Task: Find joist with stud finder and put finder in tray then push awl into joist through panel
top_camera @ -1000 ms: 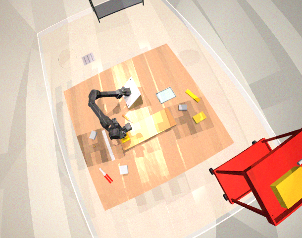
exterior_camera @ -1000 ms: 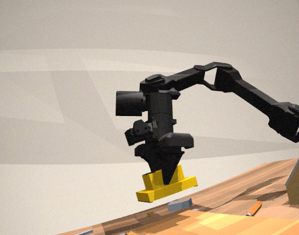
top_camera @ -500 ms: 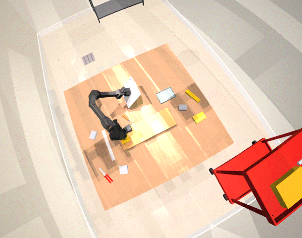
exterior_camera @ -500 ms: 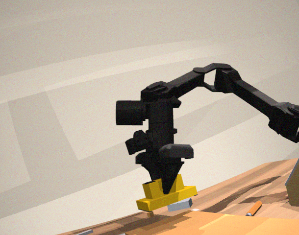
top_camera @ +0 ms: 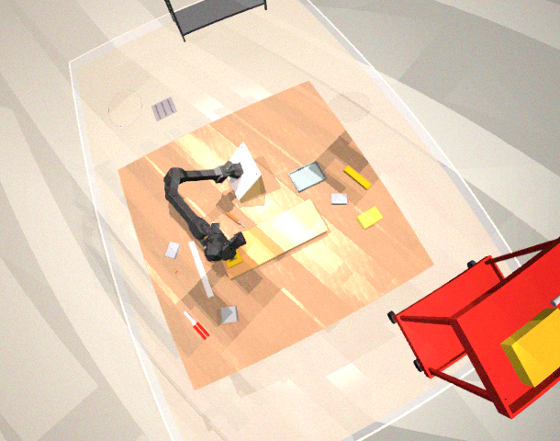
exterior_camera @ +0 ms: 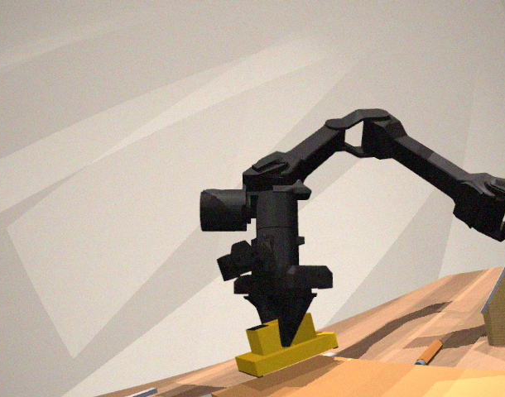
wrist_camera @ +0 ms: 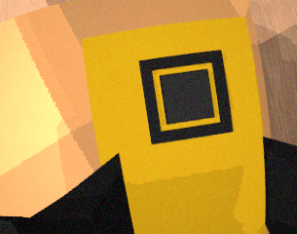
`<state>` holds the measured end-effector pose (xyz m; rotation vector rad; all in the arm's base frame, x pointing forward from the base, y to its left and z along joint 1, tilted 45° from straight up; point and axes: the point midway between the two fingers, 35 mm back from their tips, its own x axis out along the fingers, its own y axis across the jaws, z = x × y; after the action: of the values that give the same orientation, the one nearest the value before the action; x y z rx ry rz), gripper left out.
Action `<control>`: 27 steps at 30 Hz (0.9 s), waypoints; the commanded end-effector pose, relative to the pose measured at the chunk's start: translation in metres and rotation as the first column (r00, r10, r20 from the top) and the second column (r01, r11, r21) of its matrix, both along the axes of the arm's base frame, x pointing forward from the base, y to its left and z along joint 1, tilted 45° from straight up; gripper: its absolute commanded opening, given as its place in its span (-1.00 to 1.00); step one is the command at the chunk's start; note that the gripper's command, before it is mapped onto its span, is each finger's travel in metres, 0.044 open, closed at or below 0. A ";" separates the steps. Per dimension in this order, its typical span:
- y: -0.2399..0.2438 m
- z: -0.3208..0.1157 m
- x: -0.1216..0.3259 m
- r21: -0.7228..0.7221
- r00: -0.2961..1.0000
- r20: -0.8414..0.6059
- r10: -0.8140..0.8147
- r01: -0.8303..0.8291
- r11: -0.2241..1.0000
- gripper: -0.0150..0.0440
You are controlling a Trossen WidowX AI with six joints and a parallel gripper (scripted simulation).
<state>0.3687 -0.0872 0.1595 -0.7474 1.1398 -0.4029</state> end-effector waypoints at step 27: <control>-0.007 -0.029 0.002 0.002 1.000 0.003 0.010 -0.010 1.000 -0.49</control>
<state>0.3720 -0.1001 0.1370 -0.7488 1.1313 -0.3983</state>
